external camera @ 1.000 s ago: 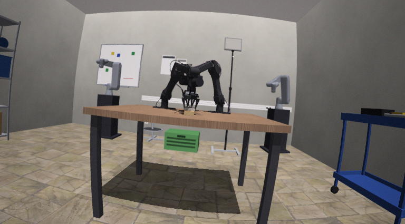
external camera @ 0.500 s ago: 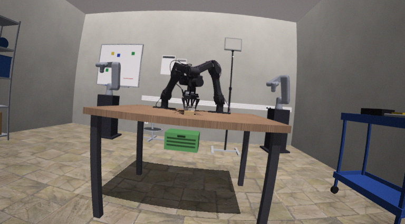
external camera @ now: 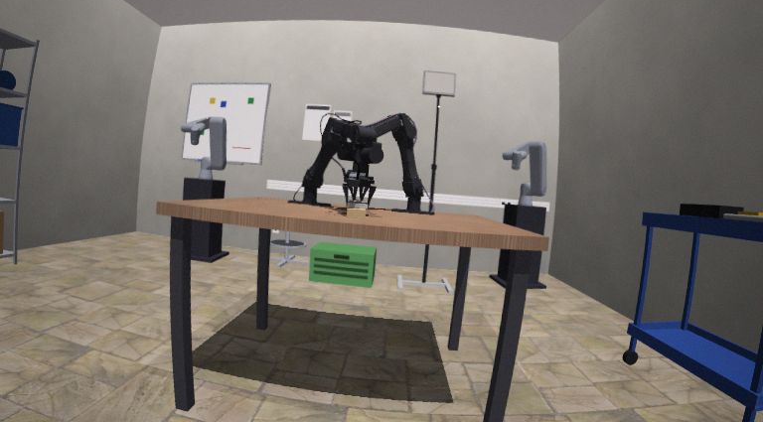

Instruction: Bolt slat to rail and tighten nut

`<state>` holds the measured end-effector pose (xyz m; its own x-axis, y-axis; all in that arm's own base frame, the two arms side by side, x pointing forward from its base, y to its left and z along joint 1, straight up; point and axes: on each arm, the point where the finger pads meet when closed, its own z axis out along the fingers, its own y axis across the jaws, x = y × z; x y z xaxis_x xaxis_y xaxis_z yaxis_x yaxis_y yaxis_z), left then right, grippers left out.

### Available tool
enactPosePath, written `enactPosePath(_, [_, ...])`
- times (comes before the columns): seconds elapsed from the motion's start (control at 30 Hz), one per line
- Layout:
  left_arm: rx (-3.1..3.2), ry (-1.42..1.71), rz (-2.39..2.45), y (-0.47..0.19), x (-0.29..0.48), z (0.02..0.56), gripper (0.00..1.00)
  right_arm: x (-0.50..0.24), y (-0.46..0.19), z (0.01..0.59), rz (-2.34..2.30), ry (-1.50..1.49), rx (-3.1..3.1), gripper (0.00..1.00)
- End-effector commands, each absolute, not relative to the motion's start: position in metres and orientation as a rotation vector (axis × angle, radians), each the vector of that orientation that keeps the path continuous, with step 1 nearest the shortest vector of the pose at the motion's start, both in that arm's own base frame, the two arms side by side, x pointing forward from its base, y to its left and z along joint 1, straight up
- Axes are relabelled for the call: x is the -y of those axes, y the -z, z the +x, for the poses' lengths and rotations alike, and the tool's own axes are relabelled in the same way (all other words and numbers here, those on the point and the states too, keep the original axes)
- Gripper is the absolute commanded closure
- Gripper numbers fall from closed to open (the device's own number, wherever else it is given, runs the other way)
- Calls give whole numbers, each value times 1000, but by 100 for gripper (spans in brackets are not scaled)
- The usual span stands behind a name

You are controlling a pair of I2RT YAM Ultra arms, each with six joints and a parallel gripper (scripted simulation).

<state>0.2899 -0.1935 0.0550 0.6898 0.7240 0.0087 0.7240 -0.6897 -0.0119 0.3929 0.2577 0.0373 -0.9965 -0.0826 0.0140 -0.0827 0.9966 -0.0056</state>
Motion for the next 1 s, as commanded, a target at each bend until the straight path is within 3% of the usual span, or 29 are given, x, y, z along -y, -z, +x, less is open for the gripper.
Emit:
enactPosePath(0.0, [1236, 15, -2884, -58, 195, 292, 66, -259, -43, 395, 127, 3, 3139, 28])
enactPosePath(0.27, [1236, 15, -2884, -58, 195, 292, 66, -259, -43, 395, 127, 3, 3139, 28])
enactPosePath(0.33, [1236, 15, -2884, -58, 195, 291, 89, -259, -43, 395, 127, 3, 3139, 28])
enactPosePath(0.97, [1236, 15, -2884, -58, 195, 292, 89, -259, -43, 395, 127, 3, 3139, 28])
